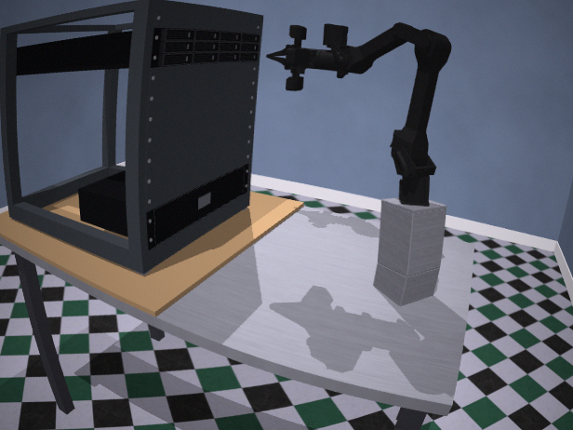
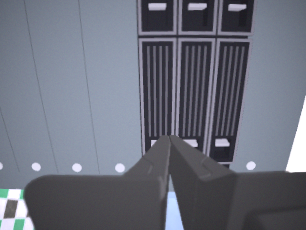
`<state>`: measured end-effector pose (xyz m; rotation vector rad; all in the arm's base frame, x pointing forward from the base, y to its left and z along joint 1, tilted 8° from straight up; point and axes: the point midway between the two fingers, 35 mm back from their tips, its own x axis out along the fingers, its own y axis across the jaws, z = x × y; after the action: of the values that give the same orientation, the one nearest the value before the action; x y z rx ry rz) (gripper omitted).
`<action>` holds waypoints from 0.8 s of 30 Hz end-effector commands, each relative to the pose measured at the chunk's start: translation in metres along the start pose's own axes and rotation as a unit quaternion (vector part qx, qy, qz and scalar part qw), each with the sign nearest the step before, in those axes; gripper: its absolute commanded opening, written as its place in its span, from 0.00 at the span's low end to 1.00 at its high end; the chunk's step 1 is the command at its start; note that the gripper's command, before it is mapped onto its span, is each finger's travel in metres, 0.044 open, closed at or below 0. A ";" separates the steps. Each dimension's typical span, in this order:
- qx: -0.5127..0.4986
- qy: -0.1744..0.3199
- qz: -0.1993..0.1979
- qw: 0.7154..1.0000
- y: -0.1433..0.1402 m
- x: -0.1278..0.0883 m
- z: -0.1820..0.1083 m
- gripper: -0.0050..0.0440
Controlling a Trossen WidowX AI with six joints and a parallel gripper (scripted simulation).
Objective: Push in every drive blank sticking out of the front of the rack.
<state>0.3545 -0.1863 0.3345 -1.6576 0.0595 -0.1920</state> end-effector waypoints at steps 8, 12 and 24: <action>-0.002 -0.001 -0.007 1.000 -0.006 -0.011 0.002 0.00; -0.002 -0.001 -0.007 1.000 -0.006 -0.028 0.002 0.00; -0.002 -0.001 -0.007 1.000 -0.006 -0.034 0.002 0.00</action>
<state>0.3257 -0.1818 0.3335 -1.6590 0.0568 -0.1951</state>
